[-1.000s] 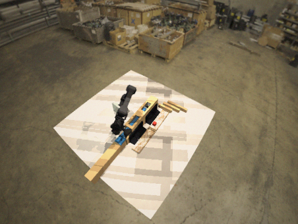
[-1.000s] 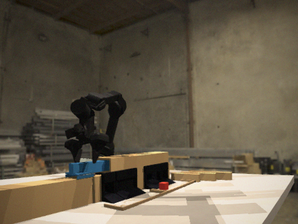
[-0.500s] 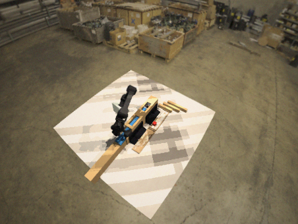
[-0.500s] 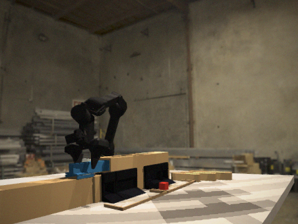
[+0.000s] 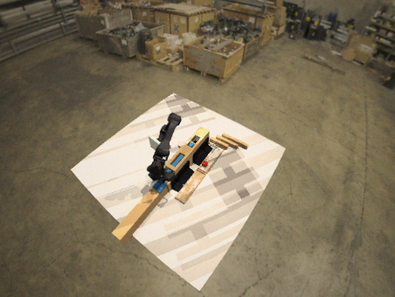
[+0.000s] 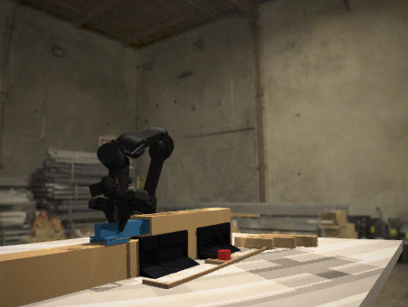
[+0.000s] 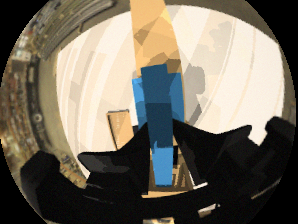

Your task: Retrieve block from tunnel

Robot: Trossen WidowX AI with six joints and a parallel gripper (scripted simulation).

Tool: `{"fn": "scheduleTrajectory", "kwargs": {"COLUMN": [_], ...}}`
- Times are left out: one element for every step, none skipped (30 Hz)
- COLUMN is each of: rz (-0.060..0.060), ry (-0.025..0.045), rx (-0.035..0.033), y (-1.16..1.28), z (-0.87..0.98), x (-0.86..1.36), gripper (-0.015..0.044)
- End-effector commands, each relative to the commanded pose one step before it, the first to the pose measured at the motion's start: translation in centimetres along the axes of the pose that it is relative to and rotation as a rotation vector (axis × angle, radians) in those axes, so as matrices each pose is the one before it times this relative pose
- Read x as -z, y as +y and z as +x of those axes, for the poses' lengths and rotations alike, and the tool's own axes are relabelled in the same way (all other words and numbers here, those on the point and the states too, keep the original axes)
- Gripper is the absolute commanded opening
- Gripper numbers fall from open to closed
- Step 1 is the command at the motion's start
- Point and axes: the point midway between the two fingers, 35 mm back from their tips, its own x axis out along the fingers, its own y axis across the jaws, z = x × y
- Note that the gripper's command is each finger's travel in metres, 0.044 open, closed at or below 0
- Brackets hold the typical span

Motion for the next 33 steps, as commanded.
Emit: {"fn": "scheduleTrajectory", "kwargs": {"rz": [0.0011, 0.0002, 0.0002, 0.0003, 0.0003, 0.0003, 0.0003, 0.0003, 0.0003, 0.0003, 0.0003, 0.0003, 0.0003, 0.0003, 0.0003, 0.0003, -0.0127, 0.0000, 0.0000, 0.0000, 0.0000, 0.0000, 0.0002, 0.0004, 0.0006, 0.0008, 0.0010, 0.0013, 0.0015, 0.0015, 0.0015, 0.0016, 0.0013], "ry": [0.00184, 0.00020, 0.00025, 0.00030, 0.00033, 0.00035, 0.00036, 0.00037, 0.00038, 0.00038, 0.00039, 0.00040, 0.00041, 0.00042, 0.00042, 0.00043, -0.09015, 0.00000, 0.00000, 0.00000, 0.00000, 0.00000, 0.00153, 0.00314, 0.00435, 0.00567, 0.00714, 0.00873, 0.00988, 0.01024, 0.01030, 0.01035, 0.00855], "rx": [0.00007, -0.00005, -0.00006, -0.00007, -0.00008, -0.00008, -0.00008, -0.00008, -0.00008, -0.00008, -0.00008, -0.00008, -0.00008, -0.00008, -0.00008, -0.00008, -0.00479, 0.00000, 0.00000, 0.00000, 0.00000, 0.00000, 0.00021, 0.00042, 0.00055, 0.00067, 0.00075, 0.00080, 0.00073, 0.00057, 0.00039, 0.00020, 0.00002], "y": [0.036, 0.019, 0.021, 0.022, 0.021, 0.018, 0.014, 0.011, 0.007, 0.003, -0.001, -0.004, -0.008, -0.012, -0.016, -0.020, -0.136, 0.000, 0.000, 0.000, 0.000, 0.000, 0.015, 0.030, 0.040, 0.051, 0.061, 0.070, 0.073, 0.069, 0.063, 0.057, 0.042], "z": [-0.038, -0.022, -0.026, -0.030, -0.031, -0.030, -0.028, -0.027, -0.025, -0.023, -0.022, -0.020, -0.018, -0.016, -0.015, -0.013, -0.136, 0.000, 0.000, 0.000, 0.000, 0.000, -0.065, -0.135, -0.188, -0.247, -0.315, -0.390, -0.448, -0.471, -0.480, -0.488, -0.408], "x": [0.326, 0.193, 0.236, 0.278, 0.305, 0.314, 0.316, 0.317, 0.318, 0.319, 0.320, 0.321, 0.321, 0.322, 0.323, 0.323, -3.830, 0.000, 0.000, 0.000, 0.000, 0.000, -0.028, -0.056, -0.075, -0.094, -0.111, -0.125, -0.128, -0.117, -0.101, -0.085, -0.057], "gripper": [0.0000, 0.0000, 0.0000, 0.0000, 0.0000, 0.0000, 0.0000, 0.0000, 0.0000, 0.0000, 0.0000, 0.0000, 0.0000, 0.0000, 0.0000, 0.0000, 0.0026, 0.0052, 0.0079, 0.0105, 0.0131, 0.0157, 0.0184, 0.0210, 0.0236, 0.0263, 0.0289, 0.0315, 0.0341, 0.0367, 0.0394, 0.0420, 0.0440]}}
